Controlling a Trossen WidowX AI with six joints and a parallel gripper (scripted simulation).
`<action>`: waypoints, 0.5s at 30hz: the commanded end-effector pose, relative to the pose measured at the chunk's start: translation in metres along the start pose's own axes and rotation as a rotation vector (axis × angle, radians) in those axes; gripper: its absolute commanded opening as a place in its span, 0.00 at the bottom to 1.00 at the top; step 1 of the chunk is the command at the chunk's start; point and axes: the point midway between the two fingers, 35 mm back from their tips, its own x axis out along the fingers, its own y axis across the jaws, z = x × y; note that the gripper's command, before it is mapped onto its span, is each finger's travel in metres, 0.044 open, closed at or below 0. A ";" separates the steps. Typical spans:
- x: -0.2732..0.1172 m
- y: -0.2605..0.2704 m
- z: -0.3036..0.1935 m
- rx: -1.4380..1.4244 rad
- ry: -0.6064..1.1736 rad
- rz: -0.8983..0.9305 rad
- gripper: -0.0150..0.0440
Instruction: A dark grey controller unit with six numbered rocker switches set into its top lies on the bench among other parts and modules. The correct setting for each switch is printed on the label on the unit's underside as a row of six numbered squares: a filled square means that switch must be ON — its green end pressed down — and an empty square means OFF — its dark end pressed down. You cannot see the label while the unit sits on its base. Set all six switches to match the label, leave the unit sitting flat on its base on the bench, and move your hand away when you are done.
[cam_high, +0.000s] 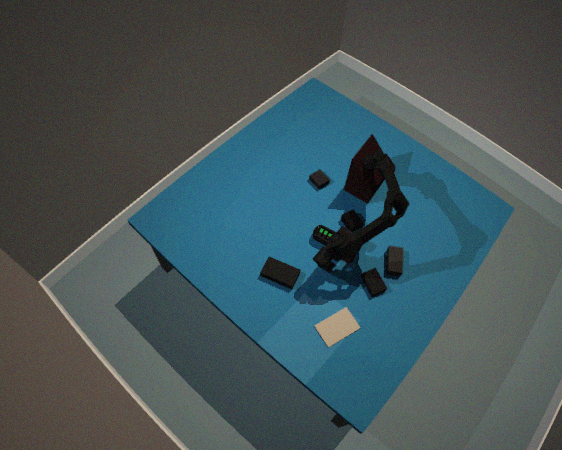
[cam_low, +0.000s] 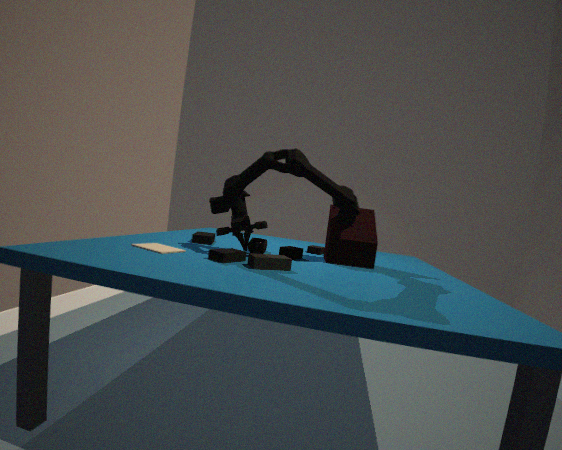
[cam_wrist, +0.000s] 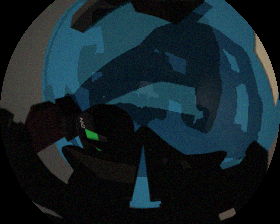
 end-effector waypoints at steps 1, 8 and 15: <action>0.003 0.007 -0.002 0.015 0.001 0.009 0.25; 0.006 0.015 -0.002 0.016 0.001 0.010 0.25; 0.008 0.023 -0.002 0.016 0.001 0.010 0.25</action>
